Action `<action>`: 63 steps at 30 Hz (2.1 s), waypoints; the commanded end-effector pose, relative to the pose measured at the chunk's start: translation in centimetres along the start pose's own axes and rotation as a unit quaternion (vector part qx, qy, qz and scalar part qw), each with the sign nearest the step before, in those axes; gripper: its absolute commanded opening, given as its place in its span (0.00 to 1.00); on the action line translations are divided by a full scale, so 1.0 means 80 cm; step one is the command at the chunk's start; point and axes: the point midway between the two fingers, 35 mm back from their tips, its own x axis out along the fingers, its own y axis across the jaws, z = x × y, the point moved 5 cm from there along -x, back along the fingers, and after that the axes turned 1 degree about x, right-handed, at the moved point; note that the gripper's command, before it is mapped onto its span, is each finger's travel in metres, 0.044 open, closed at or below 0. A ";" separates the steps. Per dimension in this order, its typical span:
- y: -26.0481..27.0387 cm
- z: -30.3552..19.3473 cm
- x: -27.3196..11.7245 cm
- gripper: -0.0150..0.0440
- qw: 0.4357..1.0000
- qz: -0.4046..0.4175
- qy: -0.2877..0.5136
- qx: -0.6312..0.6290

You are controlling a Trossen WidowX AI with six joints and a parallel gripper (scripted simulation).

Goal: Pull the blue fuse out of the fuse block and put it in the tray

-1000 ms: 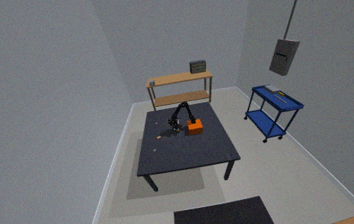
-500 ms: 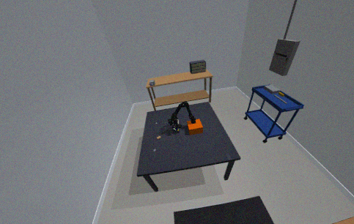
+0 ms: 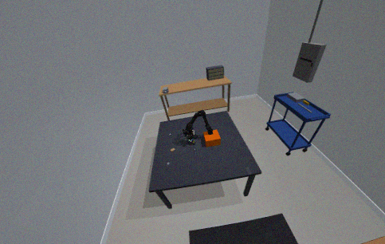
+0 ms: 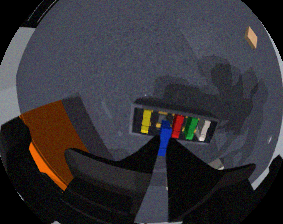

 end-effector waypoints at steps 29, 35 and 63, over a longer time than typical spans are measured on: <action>-0.081 -0.062 -0.027 0.25 1.000 -0.001 -0.001 0.003; -0.108 -0.094 -0.027 0.25 1.000 -0.002 0.000 0.003; -0.162 -0.193 -0.013 0.25 1.000 -0.005 0.004 0.003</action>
